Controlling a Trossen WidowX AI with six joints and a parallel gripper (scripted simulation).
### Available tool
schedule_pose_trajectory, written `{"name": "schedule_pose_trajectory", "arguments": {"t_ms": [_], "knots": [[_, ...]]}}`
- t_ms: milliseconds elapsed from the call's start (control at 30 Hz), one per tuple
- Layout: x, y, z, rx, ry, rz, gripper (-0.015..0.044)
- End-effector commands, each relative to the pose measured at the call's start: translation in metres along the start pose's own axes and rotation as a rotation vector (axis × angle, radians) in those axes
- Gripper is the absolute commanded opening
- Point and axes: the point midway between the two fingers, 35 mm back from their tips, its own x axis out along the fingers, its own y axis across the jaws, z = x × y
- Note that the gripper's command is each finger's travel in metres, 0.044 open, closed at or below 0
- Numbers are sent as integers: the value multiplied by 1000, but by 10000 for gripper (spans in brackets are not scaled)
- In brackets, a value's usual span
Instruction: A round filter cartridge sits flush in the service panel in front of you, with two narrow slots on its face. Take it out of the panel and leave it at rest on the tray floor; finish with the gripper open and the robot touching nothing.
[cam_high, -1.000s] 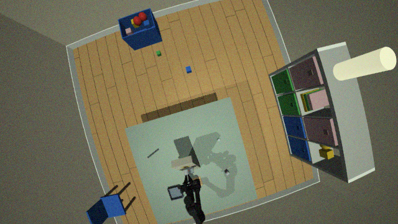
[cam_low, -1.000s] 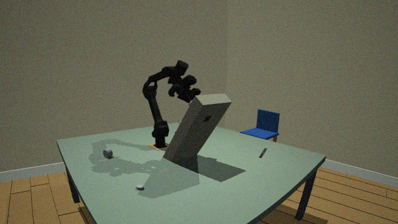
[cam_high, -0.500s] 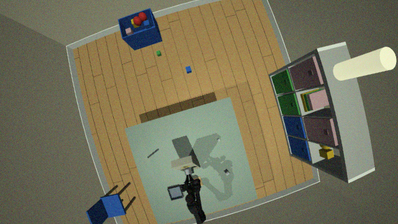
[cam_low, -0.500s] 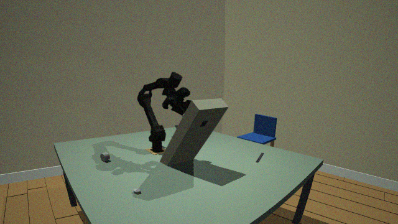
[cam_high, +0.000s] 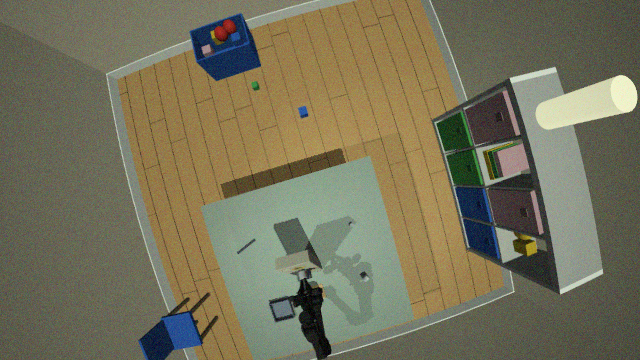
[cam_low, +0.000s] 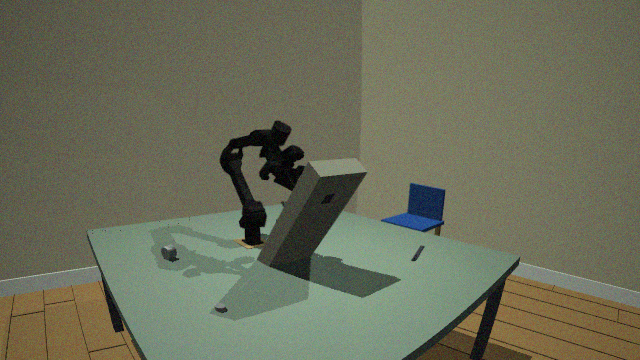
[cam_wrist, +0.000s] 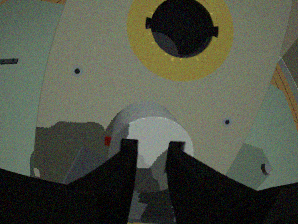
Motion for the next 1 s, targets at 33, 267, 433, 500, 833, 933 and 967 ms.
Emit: {"name": "schedule_pose_trajectory", "arguments": {"t_ms": [33,267,433,500,833,933,967], "knots": [[0,-1,2,0,-5,-2,89],[-3,-1,3,1,-25,-5,89],[-12,-11,49,1,-29,-6,89],[-13,-15,65,1,-30,-6,89],[-47,-25,106,0,-39,-9,273],[-61,-28,119,0,-42,-10,352],[-62,-28,120,0,-42,-10,378]]}}
